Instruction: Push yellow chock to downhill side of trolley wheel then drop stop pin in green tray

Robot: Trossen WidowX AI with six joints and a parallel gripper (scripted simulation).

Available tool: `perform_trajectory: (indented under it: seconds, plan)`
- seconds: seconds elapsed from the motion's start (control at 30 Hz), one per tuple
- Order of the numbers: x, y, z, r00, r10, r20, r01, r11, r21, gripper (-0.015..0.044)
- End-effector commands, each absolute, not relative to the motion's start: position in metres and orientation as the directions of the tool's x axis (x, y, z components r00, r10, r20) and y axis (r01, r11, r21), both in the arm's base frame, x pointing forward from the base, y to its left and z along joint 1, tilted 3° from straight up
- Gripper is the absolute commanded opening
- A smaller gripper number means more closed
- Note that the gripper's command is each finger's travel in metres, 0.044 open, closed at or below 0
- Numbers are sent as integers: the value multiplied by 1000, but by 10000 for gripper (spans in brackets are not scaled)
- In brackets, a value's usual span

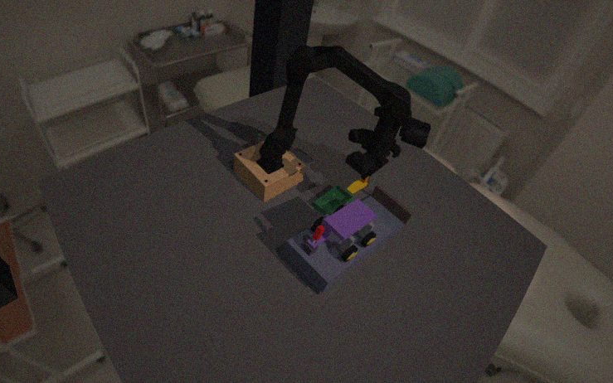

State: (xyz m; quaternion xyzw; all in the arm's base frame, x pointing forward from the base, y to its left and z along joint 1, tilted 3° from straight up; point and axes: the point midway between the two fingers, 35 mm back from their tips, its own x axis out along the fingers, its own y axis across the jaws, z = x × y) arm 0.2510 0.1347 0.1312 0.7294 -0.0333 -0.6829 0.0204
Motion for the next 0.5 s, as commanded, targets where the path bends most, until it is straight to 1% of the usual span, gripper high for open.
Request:
perform_trajectory:
  seconds: [0.0,0.2,0.47]
  plan:
    - [263,134,130,70,-80,-994,-21,-997,78,0]
    - [270,134,129,71,-80,-994,-21,-997,78,0]
    - [271,135,109,71,-80,-994,-21,-997,79,0]
